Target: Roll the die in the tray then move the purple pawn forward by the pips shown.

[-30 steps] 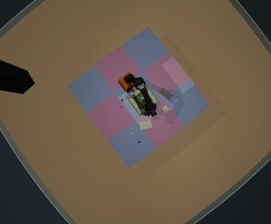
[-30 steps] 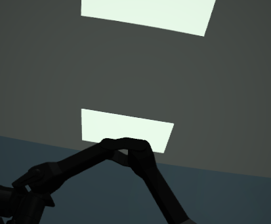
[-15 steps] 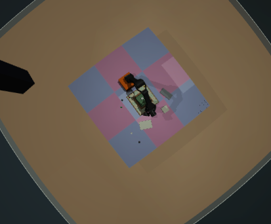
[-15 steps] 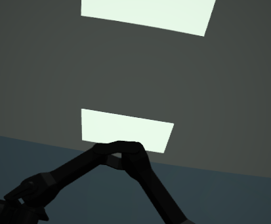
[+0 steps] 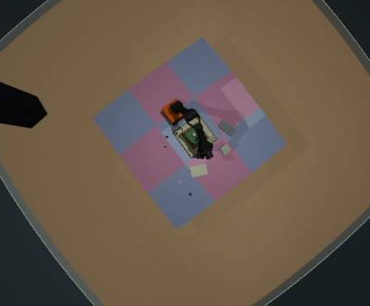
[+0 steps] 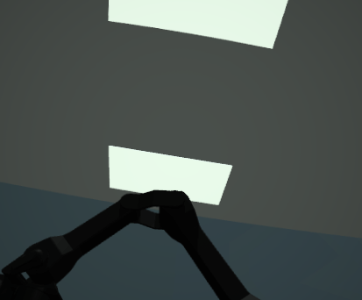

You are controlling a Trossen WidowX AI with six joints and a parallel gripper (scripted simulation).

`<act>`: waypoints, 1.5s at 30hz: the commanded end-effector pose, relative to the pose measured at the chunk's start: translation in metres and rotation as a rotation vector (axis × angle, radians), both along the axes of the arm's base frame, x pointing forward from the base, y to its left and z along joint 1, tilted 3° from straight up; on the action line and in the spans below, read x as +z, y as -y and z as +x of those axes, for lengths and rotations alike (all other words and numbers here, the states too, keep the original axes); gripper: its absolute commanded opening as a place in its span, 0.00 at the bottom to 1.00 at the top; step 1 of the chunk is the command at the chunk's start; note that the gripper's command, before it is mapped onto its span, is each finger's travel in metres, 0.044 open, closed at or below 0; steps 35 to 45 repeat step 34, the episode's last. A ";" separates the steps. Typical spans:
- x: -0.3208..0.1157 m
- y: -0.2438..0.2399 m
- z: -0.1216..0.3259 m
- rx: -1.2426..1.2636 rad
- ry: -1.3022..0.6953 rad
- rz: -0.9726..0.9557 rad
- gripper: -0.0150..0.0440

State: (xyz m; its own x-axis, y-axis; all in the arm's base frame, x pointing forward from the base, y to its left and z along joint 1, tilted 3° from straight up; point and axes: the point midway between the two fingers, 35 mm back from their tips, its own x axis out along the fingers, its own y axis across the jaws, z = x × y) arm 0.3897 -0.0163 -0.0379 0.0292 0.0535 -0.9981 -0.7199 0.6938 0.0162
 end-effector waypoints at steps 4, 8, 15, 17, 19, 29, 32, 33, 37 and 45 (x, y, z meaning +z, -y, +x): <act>0.003 0.000 0.000 0.000 0.000 0.000 0.70; 0.047 0.003 -0.001 -0.005 -0.006 0.002 0.88; 0.064 0.001 -0.016 -0.066 -0.011 0.004 1.00; 0.080 -0.001 -0.037 -0.148 -0.016 0.006 1.00; 0.094 -0.003 -0.060 -0.230 -0.022 0.008 1.00; 0.121 -0.007 -0.111 -0.417 -0.016 0.013 1.00; 0.121 -0.007 -0.111 -0.417 -0.016 0.013 1.00; 0.121 -0.007 -0.111 -0.417 -0.016 0.013 1.00; 0.121 -0.007 -0.111 -0.417 -0.016 0.013 1.00; 0.121 -0.007 -0.111 -0.417 -0.016 0.013 1.00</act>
